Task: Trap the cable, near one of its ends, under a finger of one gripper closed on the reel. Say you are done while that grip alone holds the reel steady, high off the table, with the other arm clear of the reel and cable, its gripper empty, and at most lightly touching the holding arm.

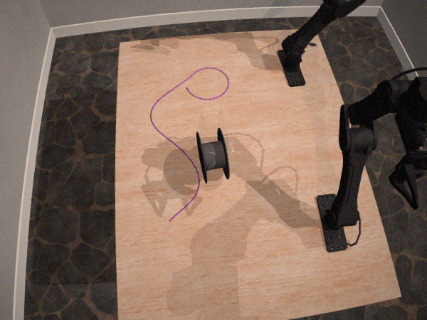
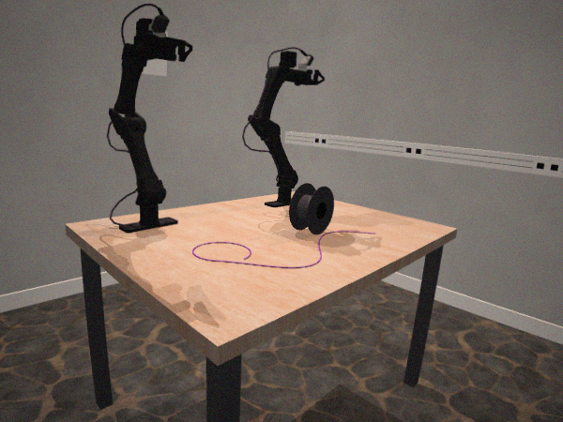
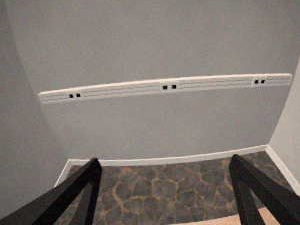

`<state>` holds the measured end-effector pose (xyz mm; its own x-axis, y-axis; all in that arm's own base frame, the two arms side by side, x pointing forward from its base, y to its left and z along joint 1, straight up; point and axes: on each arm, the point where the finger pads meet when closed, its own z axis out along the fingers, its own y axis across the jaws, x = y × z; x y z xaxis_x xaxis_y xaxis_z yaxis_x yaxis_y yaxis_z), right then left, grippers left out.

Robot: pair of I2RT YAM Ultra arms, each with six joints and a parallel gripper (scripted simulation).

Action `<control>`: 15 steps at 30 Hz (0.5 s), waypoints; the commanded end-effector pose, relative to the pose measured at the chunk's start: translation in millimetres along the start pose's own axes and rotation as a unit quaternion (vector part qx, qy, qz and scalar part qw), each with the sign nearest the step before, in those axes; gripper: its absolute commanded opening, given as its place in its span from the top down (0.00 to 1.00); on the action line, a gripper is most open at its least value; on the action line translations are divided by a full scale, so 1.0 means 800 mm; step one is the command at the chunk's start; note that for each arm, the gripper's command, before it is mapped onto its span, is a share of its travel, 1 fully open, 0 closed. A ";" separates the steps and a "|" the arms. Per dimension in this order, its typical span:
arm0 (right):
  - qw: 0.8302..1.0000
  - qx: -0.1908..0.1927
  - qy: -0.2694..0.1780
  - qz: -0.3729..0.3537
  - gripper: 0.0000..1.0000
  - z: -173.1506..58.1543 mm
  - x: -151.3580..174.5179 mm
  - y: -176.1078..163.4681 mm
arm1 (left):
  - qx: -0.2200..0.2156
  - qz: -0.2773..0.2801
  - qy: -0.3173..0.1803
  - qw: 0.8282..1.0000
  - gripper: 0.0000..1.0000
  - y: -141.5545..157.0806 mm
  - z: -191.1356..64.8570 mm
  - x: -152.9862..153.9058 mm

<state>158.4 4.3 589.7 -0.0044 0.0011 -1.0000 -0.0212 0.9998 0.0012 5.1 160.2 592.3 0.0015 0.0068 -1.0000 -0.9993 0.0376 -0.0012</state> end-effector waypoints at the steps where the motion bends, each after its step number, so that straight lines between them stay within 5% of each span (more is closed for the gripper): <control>1: 1.000 0.006 -0.001 -0.003 0.00 -0.001 0.001 -0.002 | -0.018 0.003 -0.008 1.000 0.00 0.007 -0.016 -0.005; 15: 1.000 0.012 -0.001 -0.003 0.00 -0.001 0.001 -0.005 | -0.034 0.003 -0.008 0.999 0.00 0.013 -0.017 -0.005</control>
<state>158.5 1.0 589.7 -0.0043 0.0012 -1.0000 -0.0003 1.0000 0.0012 -3.3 160.3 592.3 0.0011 0.0068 -1.0000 -0.9999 -0.0150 -0.0012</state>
